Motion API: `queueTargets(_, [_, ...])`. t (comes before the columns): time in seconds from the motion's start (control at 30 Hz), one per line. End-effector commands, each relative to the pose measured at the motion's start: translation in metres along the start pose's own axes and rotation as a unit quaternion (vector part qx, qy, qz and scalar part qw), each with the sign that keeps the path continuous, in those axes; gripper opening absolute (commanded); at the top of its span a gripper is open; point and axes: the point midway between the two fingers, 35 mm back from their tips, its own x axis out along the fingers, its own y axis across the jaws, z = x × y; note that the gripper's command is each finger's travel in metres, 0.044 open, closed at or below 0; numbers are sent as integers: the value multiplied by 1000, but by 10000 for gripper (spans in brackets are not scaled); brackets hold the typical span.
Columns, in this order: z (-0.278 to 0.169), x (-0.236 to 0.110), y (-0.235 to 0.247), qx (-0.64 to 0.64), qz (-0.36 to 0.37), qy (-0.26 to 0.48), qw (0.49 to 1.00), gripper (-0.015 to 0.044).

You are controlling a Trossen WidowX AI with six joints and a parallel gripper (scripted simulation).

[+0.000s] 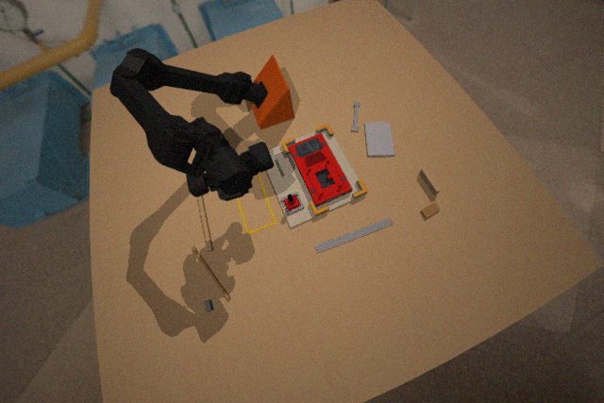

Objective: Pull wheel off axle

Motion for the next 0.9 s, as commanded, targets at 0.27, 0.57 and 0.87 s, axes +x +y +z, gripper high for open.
queueTargets(0.27, [-1,29,-1,-4,-2,1,1000,0])
queueTargets(0.57, [0,74,-2,-3,-3,1,1000,0])
queueTargets(0.87, [-3,101,-3,-3,-5,1,1000,0])
